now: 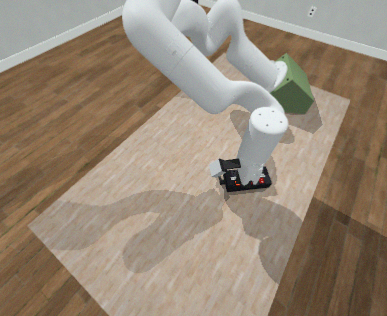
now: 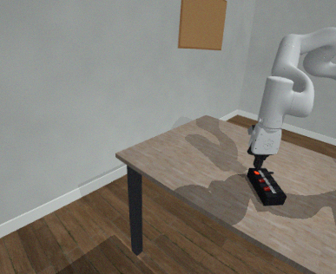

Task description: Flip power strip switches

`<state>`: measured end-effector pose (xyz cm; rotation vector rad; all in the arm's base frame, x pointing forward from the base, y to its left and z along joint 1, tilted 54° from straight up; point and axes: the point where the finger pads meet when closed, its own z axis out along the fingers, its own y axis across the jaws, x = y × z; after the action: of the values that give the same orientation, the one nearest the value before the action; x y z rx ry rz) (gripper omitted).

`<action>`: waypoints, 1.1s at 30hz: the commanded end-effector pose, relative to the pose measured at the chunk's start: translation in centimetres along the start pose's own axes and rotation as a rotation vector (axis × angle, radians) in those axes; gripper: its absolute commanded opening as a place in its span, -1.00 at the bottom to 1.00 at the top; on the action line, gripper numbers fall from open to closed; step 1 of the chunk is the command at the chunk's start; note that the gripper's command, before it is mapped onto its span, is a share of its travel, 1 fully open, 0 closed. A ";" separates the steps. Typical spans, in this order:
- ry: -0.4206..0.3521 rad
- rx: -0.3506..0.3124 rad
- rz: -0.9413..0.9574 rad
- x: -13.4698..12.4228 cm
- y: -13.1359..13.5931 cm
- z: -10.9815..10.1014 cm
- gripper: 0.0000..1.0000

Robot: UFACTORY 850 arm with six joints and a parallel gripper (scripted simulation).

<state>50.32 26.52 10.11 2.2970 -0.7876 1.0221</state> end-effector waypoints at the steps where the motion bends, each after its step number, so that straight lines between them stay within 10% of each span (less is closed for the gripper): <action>1: 0.000 0.002 0.001 0.0 -0.1 0.2 -1.00; 33: 0.000 0.002 0.001 0.0 -0.1 1.9 -1.00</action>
<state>51.36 25.32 8.94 2.2973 -0.7877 1.0225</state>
